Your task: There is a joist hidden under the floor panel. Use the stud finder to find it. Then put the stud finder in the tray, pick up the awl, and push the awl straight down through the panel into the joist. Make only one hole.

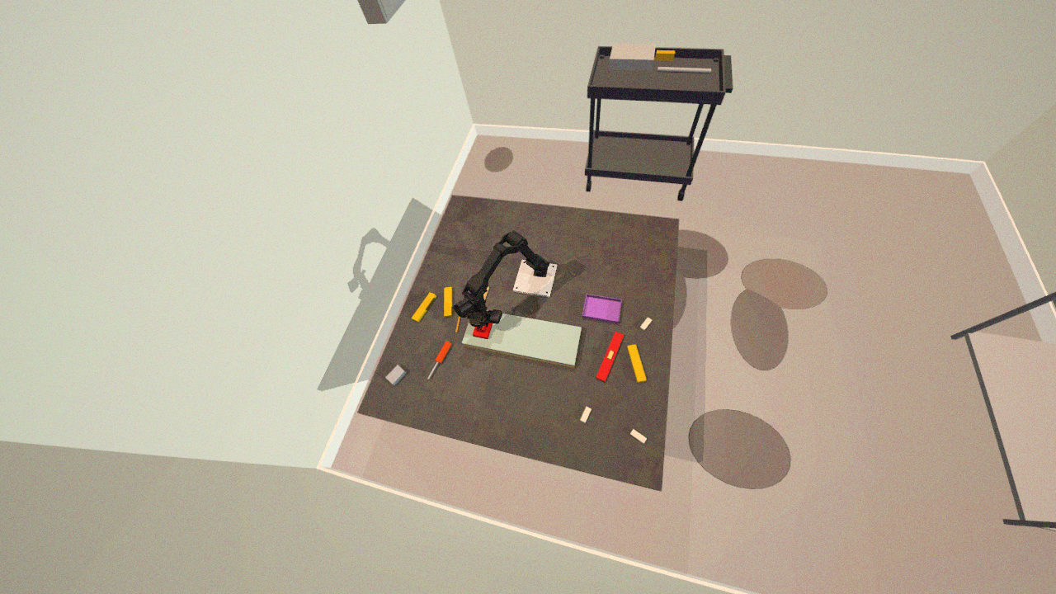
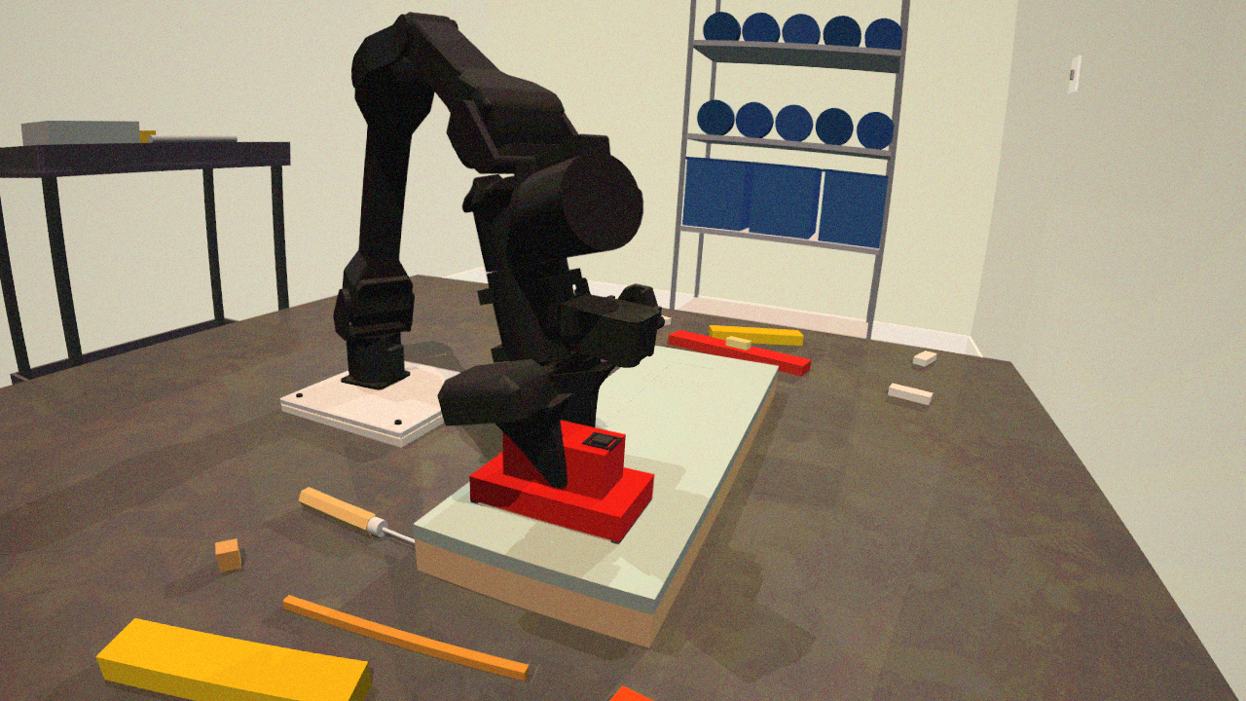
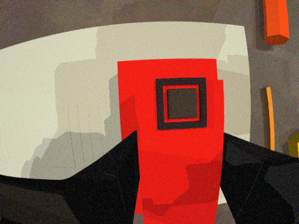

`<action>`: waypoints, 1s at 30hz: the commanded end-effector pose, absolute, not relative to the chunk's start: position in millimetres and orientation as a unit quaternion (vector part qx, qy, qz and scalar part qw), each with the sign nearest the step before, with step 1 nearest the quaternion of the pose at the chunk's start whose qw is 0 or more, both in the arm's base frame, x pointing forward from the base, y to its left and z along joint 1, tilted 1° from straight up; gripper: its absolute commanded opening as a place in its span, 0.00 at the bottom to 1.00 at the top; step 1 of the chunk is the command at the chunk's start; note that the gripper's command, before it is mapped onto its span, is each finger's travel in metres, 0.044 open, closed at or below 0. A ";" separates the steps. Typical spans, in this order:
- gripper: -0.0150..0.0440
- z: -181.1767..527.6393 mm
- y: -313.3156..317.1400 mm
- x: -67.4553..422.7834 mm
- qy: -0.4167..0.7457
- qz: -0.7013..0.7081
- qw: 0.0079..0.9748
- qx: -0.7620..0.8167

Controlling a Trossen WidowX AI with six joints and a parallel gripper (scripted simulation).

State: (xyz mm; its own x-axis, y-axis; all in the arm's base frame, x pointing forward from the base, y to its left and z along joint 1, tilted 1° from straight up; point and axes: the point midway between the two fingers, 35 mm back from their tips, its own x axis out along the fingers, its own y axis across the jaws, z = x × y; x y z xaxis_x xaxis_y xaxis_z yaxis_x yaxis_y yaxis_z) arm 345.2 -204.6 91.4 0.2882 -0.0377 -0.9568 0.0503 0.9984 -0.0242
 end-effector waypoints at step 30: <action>0.25 143.2 -225.0 348.1 0.596 -0.026 0.803 0.005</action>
State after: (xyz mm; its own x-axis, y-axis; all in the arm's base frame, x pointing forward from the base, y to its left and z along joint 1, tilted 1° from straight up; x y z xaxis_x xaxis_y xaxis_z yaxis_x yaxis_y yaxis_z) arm 347.1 -224.1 130.9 0.2836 -0.0364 -0.9582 0.0518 0.9984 -0.0226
